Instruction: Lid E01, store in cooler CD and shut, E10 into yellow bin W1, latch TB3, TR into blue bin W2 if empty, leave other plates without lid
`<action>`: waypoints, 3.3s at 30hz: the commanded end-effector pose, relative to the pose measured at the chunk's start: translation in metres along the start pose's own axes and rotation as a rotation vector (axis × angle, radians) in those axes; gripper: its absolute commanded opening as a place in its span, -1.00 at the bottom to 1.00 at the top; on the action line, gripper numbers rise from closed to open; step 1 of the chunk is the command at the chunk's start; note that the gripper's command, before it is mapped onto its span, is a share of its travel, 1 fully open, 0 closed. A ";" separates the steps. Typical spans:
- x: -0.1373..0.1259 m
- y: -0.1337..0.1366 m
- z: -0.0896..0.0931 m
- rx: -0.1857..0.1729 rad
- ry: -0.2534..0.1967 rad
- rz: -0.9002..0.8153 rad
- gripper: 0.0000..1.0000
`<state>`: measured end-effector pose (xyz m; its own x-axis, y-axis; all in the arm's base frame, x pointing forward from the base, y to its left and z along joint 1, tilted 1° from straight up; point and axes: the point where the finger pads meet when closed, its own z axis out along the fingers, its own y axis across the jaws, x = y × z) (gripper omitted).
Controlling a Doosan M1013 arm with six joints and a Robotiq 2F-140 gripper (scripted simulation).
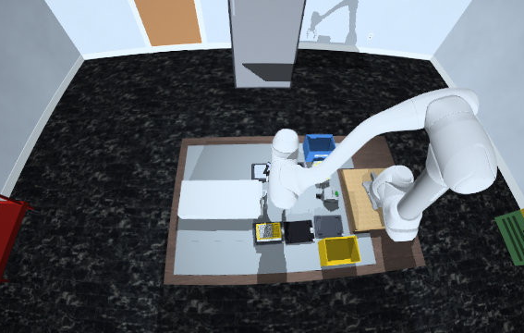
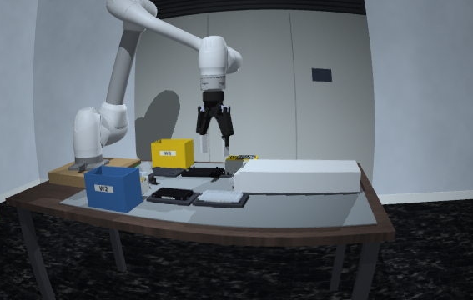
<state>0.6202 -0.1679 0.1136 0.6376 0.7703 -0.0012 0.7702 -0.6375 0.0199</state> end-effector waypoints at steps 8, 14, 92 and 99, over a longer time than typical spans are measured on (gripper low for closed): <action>-0.026 0.031 -0.003 -0.001 -0.002 0.341 0.33; -0.037 0.043 -0.005 -0.001 -0.002 0.475 0.33; -0.093 0.109 0.041 -0.002 -0.002 1.075 0.33; -0.093 0.109 0.048 -0.002 -0.002 1.075 0.33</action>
<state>0.6453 -0.3100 0.0691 0.9808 -0.1943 0.0161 -0.1945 -0.9808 0.0128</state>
